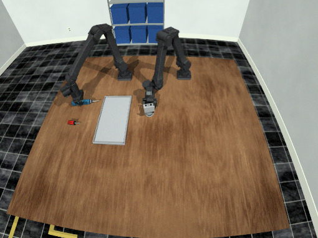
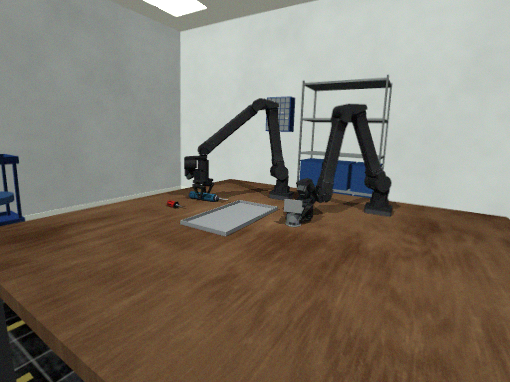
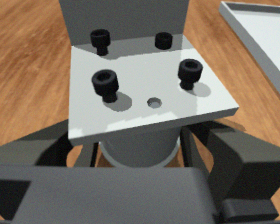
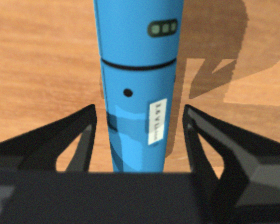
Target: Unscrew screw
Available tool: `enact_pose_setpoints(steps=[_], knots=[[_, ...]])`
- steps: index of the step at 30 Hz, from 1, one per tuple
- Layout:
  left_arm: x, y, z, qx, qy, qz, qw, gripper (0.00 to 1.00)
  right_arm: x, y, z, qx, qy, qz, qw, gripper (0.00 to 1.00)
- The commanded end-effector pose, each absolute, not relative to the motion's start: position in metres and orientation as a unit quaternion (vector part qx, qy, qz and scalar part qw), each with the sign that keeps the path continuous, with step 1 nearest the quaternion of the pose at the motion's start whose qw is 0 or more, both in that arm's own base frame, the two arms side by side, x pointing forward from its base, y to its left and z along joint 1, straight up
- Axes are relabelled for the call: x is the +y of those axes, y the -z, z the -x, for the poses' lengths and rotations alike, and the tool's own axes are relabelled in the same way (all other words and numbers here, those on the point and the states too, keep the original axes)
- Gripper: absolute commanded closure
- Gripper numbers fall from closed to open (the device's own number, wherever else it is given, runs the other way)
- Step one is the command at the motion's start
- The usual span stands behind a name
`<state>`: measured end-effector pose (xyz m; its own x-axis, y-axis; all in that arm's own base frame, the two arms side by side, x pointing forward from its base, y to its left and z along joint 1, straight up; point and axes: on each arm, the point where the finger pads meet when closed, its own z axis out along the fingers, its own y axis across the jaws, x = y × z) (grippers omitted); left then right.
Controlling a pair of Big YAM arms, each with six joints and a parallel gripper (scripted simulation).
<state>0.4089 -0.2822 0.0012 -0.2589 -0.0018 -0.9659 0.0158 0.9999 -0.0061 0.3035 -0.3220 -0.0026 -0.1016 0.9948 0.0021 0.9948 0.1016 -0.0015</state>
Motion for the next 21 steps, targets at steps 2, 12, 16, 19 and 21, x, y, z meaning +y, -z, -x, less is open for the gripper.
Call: enact_pose_setpoints(steps=[2, 12, 16, 19, 21], knots=[[-0.2878, -0.0084, -0.4127, 0.788, 0.014, -0.002, 0.616, 0.41, -0.347, -0.0139, -0.3186, -0.741, -0.002, 0.671, -0.025, 0.35], [-0.2878, -0.0084, -0.4127, 0.788, 0.014, -0.002, 0.616, 0.41, -0.3475, -0.0144, -0.3191, -0.741, -0.003, 0.671, -0.027, 0.35], [-0.2878, -0.0084, -0.4127, 0.788, 0.014, -0.002, 0.616, 0.41, -0.3473, -0.0135, -0.3189, -0.741, -0.002, 0.671, -0.025, 0.35], [-0.2878, -0.0084, -0.4127, 0.788, 0.014, -0.002, 0.616, 0.41, -0.3473, -0.0135, -0.3189, -0.741, -0.002, 0.671, -0.025, 0.35], [-0.2878, -0.0084, -0.4127, 0.788, 0.014, -0.002, 0.616, 0.41, -0.3473, -0.0135, -0.3189, -0.741, -0.002, 0.671, -0.025, 0.35]])
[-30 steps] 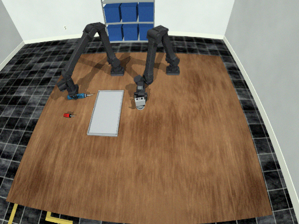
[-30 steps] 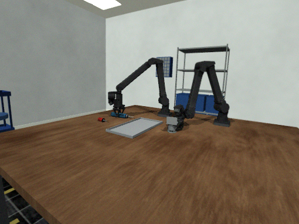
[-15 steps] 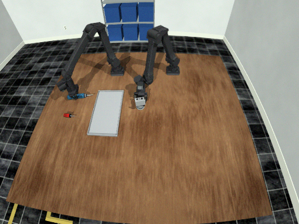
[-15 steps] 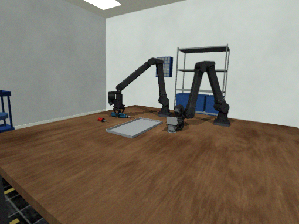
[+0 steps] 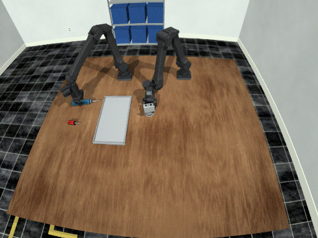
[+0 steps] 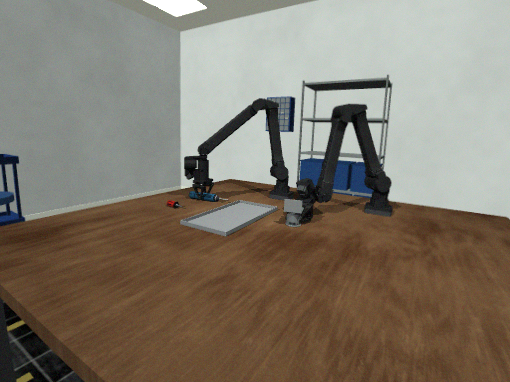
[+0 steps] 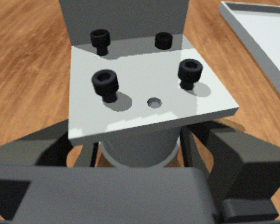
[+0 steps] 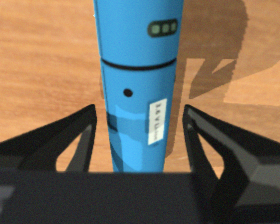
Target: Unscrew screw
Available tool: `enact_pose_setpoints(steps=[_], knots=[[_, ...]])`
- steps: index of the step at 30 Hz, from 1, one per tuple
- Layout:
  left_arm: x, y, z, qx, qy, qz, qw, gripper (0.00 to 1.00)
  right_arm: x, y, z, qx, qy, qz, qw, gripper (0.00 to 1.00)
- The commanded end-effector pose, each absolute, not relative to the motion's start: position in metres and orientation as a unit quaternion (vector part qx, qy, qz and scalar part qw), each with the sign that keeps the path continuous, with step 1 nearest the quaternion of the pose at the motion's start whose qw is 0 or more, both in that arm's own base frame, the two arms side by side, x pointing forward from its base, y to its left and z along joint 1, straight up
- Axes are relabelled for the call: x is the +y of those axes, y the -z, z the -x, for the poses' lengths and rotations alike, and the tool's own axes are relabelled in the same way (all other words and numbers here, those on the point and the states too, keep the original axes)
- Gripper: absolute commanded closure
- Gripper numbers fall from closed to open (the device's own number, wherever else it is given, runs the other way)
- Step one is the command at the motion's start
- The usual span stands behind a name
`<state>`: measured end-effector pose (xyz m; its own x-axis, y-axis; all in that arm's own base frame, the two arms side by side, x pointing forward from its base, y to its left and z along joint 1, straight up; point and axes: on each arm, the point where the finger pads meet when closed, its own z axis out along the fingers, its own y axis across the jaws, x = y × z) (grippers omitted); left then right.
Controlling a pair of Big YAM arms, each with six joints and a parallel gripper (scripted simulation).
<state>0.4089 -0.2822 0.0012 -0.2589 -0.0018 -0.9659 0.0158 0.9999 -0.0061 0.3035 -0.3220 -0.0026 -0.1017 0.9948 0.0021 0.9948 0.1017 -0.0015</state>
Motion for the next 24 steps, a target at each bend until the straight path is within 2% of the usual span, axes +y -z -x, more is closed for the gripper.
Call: enact_pose_setpoints(steps=[1, 24], knots=[[-0.2878, -0.0084, -0.4127, 0.788, 0.014, -0.002, 0.616, 0.41, -0.3473, -0.0135, -0.3189, -0.741, -0.002, 0.671, -0.025, 0.35], [-0.2878, -0.0084, -0.4127, 0.788, 0.014, -0.002, 0.616, 0.41, -0.3476, -0.0131, -0.3191, -0.741, -0.002, 0.671, -0.024, 0.35]])
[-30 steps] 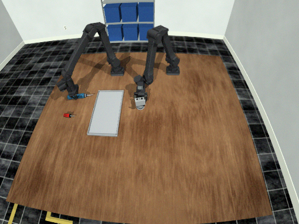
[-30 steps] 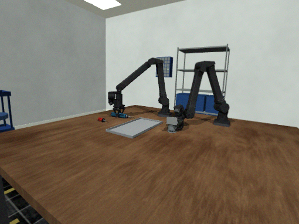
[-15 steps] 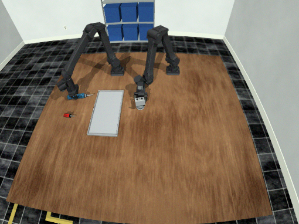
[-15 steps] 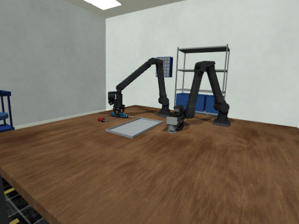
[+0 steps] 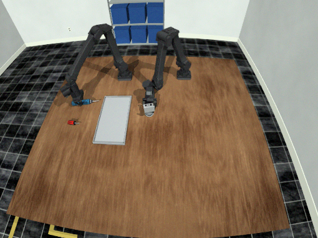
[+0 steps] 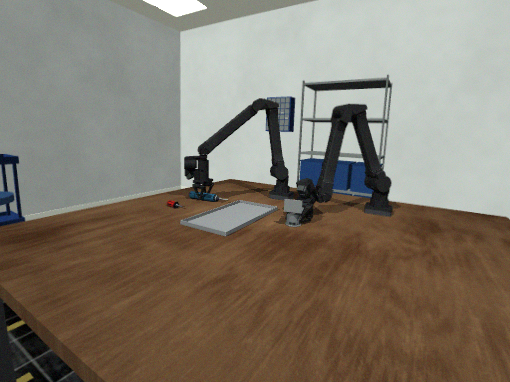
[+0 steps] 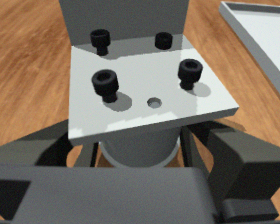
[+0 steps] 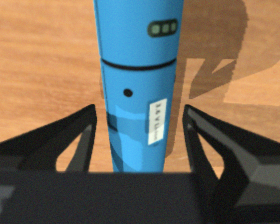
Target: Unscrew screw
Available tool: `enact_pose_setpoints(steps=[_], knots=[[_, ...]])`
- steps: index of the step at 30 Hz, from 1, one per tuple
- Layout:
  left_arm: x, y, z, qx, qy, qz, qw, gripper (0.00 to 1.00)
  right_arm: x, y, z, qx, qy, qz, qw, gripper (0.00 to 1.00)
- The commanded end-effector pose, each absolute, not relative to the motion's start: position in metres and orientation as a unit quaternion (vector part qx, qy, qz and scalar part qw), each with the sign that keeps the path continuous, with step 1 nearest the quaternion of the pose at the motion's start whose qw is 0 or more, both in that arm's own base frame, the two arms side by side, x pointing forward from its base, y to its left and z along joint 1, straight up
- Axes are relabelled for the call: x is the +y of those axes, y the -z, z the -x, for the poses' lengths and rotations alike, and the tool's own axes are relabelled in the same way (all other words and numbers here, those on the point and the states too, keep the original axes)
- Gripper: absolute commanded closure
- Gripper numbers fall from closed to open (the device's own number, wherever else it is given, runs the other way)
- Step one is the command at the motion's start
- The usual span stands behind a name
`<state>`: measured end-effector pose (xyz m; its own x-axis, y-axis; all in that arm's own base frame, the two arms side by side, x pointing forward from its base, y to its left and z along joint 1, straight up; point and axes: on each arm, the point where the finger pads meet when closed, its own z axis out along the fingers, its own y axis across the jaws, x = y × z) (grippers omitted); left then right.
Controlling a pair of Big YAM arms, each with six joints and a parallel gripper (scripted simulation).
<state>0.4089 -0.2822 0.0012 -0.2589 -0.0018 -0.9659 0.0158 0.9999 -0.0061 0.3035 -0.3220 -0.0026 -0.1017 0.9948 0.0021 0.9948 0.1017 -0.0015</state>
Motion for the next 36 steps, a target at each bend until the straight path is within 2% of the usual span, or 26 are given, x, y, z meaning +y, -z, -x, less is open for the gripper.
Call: enact_pose_setpoints(steps=[1, 17, 18, 36], knots=[[-0.2878, -0.0084, -0.4127, 0.788, 0.014, -0.002, 0.616, 0.41, -0.3476, -0.0131, -0.3191, -0.741, -0.002, 0.671, -0.024, 0.45], [-0.2878, -0.0084, -0.4127, 0.788, 0.014, -0.002, 0.616, 0.41, -0.3476, -0.0131, -0.3191, -0.741, -0.002, 0.671, -0.024, 0.45], [-0.2878, -0.0084, -0.4127, 0.788, 0.014, -0.002, 0.616, 0.41, -0.3476, -0.0131, -0.3191, -0.741, -0.002, 0.671, -0.024, 0.54], [-0.2878, -0.0084, -0.4127, 0.788, 0.014, -0.002, 0.616, 0.41, -0.3473, -0.0131, -0.3194, -0.741, -0.002, 0.671, -0.024, 0.55]])
